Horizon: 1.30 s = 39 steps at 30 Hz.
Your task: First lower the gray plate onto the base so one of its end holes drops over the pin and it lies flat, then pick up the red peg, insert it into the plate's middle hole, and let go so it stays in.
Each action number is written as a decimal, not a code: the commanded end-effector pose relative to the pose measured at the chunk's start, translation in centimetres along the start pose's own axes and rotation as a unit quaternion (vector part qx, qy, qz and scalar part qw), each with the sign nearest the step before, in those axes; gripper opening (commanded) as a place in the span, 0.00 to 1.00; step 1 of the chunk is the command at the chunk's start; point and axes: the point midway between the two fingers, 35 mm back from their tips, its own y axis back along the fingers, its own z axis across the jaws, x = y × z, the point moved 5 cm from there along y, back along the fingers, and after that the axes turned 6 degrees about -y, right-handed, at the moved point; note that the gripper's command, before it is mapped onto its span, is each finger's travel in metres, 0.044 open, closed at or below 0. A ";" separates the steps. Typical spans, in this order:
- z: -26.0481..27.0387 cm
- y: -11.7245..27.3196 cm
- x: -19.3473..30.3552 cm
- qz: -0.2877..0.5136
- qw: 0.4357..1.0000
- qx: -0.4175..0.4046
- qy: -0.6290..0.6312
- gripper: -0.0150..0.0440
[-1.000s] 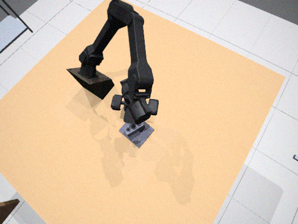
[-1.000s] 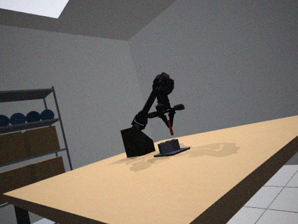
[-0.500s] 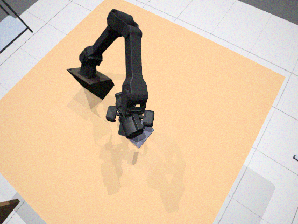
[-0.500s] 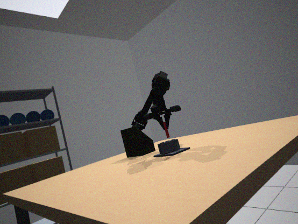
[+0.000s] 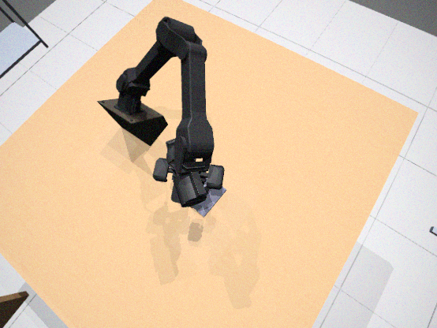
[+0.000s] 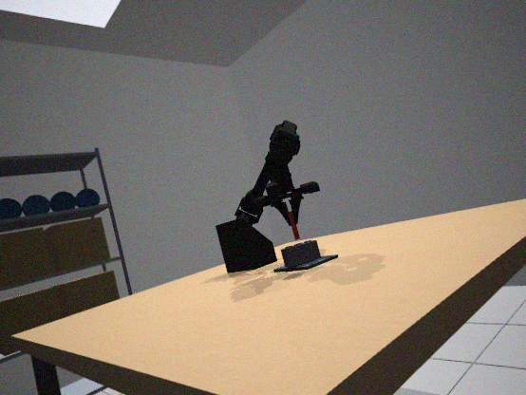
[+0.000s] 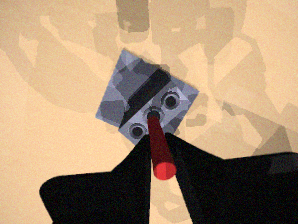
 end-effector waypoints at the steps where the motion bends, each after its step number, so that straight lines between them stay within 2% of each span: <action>1: -0.2 -0.1 -0.1 0.000 1.000 0.003 0.001 0.25; 22: -0.1 0.0 -0.1 0.000 1.000 0.000 0.000 0.25; 39: -0.3 -1.9 -0.1 0.000 1.000 0.003 0.001 0.25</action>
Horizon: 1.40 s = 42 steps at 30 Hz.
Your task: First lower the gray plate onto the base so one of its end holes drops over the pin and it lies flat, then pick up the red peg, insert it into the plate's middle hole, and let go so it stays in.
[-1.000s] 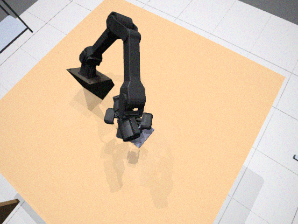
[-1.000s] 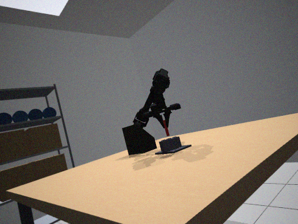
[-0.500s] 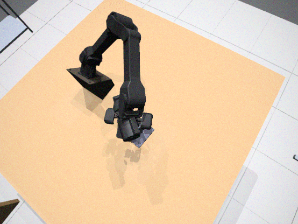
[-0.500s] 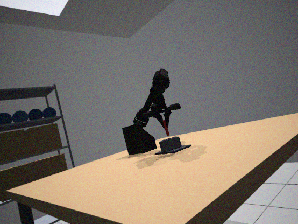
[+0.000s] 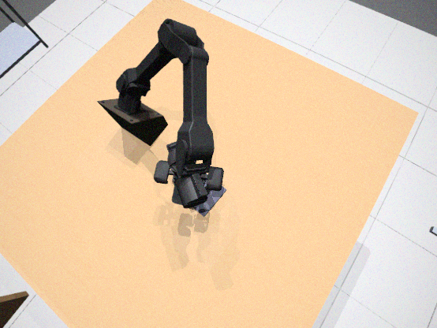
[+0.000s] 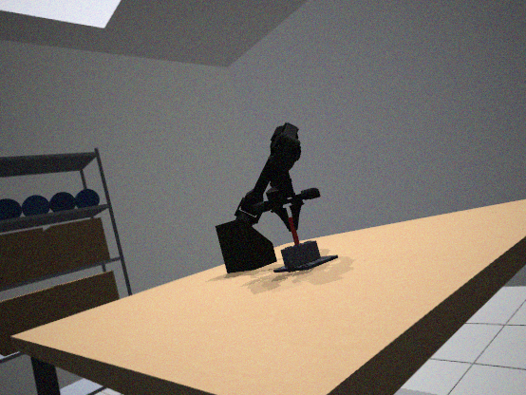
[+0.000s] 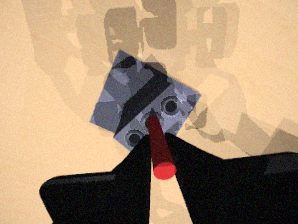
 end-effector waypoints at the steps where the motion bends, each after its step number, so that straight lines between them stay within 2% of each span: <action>1: -0.1 -0.4 0.0 0.003 1.000 0.000 -0.004 0.25; 36: 0.1 -0.3 0.1 0.001 1.000 0.001 0.001 0.25; 42: 0.1 -0.3 0.1 0.001 1.000 0.001 0.001 0.51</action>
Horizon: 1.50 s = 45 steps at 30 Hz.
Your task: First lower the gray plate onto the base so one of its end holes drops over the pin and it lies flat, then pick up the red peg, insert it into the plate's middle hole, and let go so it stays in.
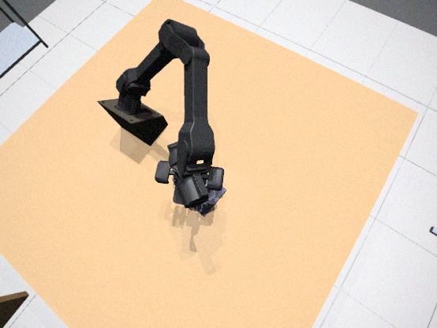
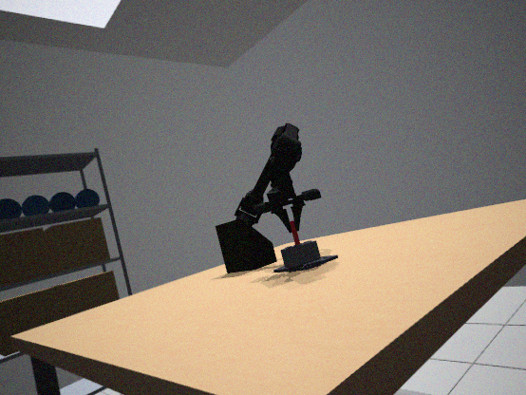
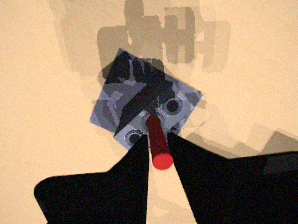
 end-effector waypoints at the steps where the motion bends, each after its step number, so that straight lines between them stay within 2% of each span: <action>1: 0.0 0.0 0.0 0.000 1.000 0.000 0.000 0.51; 45: -0.3 2.1 0.1 0.002 1.000 -0.001 -0.005 0.51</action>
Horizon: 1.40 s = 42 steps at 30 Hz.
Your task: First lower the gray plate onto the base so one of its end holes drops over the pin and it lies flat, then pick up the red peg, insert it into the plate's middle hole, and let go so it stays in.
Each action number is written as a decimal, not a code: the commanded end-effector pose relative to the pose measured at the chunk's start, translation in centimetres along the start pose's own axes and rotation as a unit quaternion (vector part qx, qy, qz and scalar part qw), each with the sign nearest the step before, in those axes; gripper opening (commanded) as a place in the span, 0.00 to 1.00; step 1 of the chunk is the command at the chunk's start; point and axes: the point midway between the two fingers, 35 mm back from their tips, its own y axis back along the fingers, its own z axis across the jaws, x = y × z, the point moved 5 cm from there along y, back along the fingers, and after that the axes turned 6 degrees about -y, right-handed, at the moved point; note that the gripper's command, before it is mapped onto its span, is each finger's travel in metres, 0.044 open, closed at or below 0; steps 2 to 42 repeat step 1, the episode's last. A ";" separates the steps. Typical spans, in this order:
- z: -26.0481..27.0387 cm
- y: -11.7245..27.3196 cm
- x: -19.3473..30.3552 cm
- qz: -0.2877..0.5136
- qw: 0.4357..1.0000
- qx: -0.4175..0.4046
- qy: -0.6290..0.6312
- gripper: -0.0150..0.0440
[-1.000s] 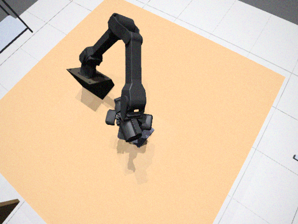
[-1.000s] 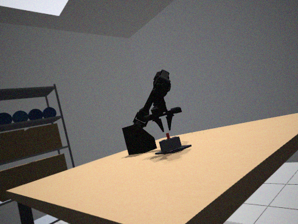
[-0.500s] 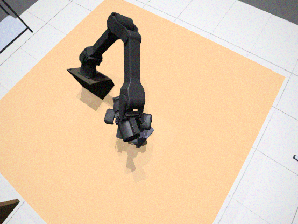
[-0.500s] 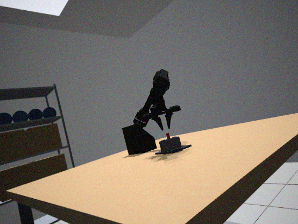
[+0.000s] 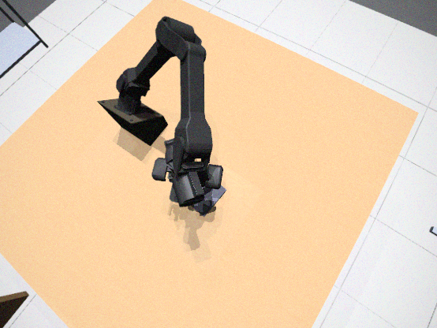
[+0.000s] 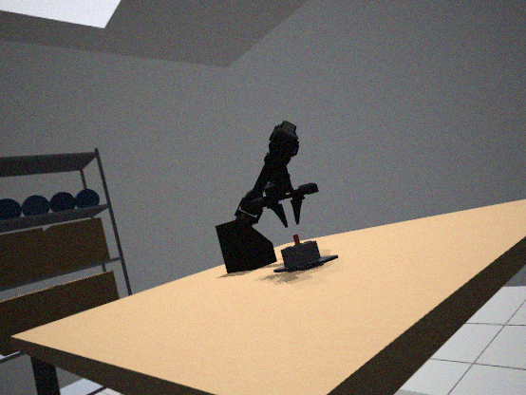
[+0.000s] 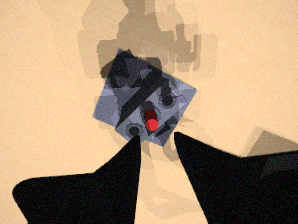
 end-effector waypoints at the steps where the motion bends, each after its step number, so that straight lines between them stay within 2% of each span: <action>1: 0.0 0.4 0.0 -0.002 1.000 0.002 0.003 0.51; 42: 0.0 0.4 0.0 -0.002 1.000 0.002 0.003 0.51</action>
